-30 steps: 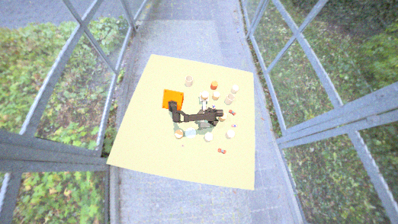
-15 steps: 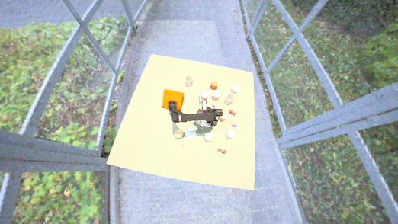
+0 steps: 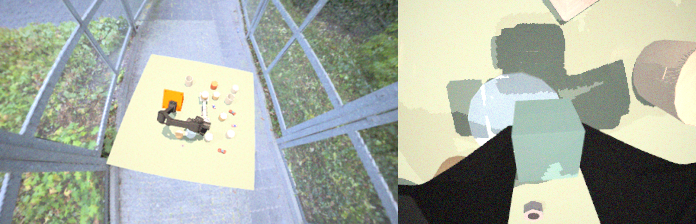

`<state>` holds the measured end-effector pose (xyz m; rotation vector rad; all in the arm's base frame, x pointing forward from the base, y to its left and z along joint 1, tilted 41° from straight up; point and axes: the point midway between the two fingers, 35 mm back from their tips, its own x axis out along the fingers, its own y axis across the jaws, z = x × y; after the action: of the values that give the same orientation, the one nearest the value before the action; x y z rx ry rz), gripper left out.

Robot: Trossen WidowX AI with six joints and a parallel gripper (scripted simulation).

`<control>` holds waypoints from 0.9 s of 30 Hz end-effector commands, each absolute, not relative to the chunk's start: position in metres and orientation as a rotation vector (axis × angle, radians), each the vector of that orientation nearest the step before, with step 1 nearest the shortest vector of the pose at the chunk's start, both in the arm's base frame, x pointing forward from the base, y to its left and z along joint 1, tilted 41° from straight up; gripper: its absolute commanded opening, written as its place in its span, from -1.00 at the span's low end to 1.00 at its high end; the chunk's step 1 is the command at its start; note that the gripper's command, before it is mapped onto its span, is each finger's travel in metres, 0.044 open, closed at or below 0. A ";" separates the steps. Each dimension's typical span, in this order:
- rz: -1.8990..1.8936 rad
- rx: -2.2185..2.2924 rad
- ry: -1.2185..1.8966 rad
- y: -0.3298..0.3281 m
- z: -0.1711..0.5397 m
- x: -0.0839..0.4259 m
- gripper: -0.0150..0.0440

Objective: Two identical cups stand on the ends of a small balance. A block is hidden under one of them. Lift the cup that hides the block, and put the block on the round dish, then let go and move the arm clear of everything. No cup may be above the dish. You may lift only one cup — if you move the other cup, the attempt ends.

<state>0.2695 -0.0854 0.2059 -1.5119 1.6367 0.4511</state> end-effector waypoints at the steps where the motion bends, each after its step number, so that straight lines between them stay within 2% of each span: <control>1: 0.442 -1.525 1.641 -0.106 0.209 0.245 -0.49; 27: 0.435 -1.530 1.645 -0.141 0.176 0.240 -0.49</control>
<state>0.2406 -0.1390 0.1798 -1.5294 1.6461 0.4282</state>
